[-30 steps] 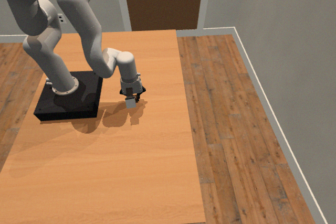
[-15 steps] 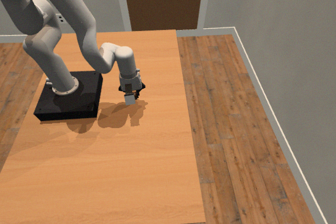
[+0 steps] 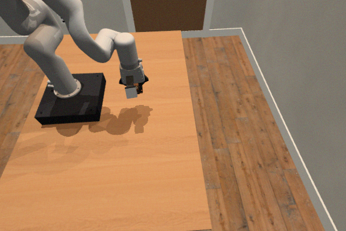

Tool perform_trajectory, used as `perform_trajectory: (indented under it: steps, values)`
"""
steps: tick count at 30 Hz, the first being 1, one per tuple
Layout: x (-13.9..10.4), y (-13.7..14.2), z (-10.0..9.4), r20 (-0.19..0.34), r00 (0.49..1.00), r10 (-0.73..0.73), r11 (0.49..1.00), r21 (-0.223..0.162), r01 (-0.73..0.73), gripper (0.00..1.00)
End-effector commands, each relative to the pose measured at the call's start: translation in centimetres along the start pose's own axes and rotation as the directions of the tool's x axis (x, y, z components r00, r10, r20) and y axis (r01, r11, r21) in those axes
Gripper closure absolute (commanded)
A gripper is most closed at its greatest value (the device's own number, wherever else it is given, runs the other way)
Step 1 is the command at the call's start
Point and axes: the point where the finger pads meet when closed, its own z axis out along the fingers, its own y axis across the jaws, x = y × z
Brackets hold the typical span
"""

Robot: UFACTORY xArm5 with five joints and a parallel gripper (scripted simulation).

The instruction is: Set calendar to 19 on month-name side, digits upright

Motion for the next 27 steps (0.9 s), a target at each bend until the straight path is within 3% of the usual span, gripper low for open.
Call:
perform_trajectory:
  steps: [1, 7, 8, 10, 11, 12, 14, 15, 16, 17, 27]
  values:
    - [0.0, 0.0, -0.2, 0.0, 1.0, 0.0, 1.0, 0.0, 0.0, 0.71]
    - [-0.1, 0.0, -0.3, 0.0, 1.0, 0.0, 1.0, 0.0, 0.0, 0.71]
    - [-1.0, -0.2, -0.3, 0.0, 1.0, 0.001, 1.0, 0.0, -0.001, 0.71]
    - [-5.1, -0.7, -0.7, 0.002, 1.0, 0.003, 1.0, 0.0, -0.003, 0.71]
    - [-5.1, -0.7, -0.7, 0.002, 1.0, 0.003, 1.0, 0.0, -0.003, 0.71]
    - [-7.8, -0.7, -0.9, 0.003, 1.0, 0.005, 1.0, -0.001, -0.005, 0.71]
    - [-7.8, -0.7, -0.9, 0.003, 1.0, 0.005, 1.0, -0.001, -0.005, 0.71]
    - [-10.2, -0.6, -1.1, 0.004, 1.0, 0.006, 1.0, -0.001, -0.006, 0.71]
    - [-10.2, -0.6, -1.1, 0.004, 1.0, 0.006, 1.0, -0.001, -0.006, 0.71]
    - [-11.9, -0.4, -1.2, 0.004, 1.0, 0.007, 1.0, -0.001, -0.007, 0.71]
    - [-12.8, -0.2, -1.3, 0.004, 1.0, 0.008, 1.0, -0.002, -0.008, 0.71]
